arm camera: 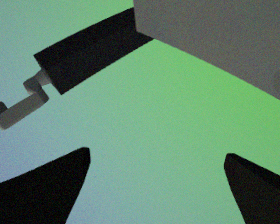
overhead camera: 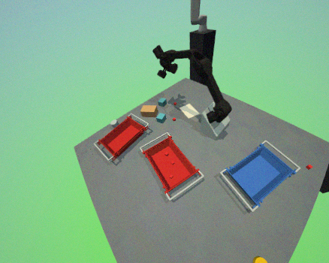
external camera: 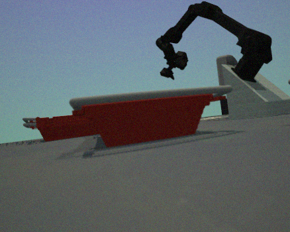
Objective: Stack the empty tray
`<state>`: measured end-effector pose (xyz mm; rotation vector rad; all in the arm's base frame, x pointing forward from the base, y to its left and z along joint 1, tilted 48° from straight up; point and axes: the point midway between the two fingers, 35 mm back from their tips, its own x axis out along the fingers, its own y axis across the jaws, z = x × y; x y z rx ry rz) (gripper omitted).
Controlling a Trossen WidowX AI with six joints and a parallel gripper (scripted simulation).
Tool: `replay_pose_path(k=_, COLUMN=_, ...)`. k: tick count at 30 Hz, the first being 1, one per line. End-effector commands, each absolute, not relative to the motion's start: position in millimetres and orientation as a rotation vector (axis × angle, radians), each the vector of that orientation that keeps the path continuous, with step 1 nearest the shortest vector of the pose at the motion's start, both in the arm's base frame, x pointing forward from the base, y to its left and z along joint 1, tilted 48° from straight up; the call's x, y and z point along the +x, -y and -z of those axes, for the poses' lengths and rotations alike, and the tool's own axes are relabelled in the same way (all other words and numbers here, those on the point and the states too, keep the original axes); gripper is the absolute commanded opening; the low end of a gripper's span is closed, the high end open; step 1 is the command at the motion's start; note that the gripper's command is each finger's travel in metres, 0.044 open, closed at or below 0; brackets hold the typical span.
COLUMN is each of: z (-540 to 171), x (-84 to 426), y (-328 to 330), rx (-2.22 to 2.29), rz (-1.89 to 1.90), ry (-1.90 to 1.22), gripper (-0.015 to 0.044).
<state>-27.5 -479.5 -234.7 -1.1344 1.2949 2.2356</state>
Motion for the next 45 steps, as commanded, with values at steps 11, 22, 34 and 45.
replay_pose_path(k=11, z=238, x=19, y=469, rx=-1.357, rz=-2.434, ry=-0.904, gripper=0.0111)
replay_pose_path(k=22, z=237, x=167, y=394, rx=-1.998, rz=-2.68, ry=0.757, gripper=0.0089)
replay_pose_path(k=34, z=218, x=266, y=291, rx=-2.252, rz=-2.066, ry=2.395, gripper=0.0089)
replay_pose_path(k=45, z=187, x=325, y=180, rx=-2.089, rz=-0.612, ry=3.608, gripper=0.0089)
